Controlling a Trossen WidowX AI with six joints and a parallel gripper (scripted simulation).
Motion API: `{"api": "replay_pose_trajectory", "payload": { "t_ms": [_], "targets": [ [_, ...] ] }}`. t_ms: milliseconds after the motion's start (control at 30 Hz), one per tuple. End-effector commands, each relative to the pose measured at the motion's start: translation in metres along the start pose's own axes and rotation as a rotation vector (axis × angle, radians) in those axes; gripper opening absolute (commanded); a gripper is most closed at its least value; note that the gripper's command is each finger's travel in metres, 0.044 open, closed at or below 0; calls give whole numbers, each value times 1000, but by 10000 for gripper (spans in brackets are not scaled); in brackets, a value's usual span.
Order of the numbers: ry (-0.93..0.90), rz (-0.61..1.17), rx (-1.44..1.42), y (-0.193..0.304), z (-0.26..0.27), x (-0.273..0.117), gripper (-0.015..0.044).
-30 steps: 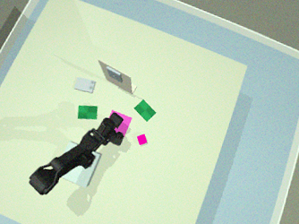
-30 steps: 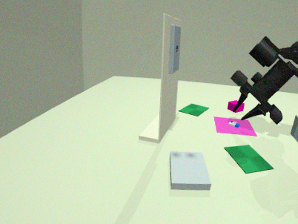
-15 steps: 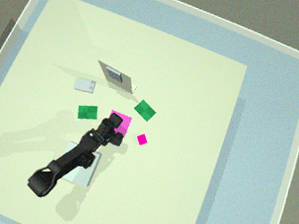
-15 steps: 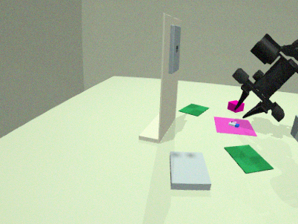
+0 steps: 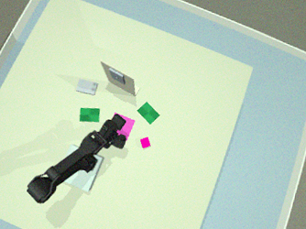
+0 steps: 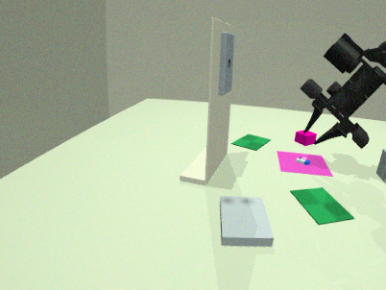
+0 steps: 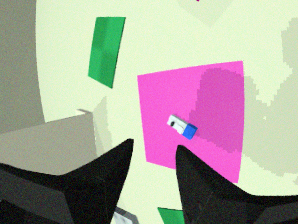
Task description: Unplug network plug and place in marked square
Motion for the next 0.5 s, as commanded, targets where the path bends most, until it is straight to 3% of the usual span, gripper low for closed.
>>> {"api": "replay_pose_trajectory", "payload": {
  "t_ms": [0,467],
  "targets": [
    [-7,3,-2,0,4,-5,156],
    [-7,2,-2,-2,15,-22,156]
  ]
}}
Point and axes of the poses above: the point midway between the two fingers, 35 mm back from their tips, its own x axis out along the fingers, its own z axis across the jaws, y = z × x, the point moved 8 cm from there along -x, back along the fingers, and after that the axes turned 6 degrees about -x, right-handed, at the moved point
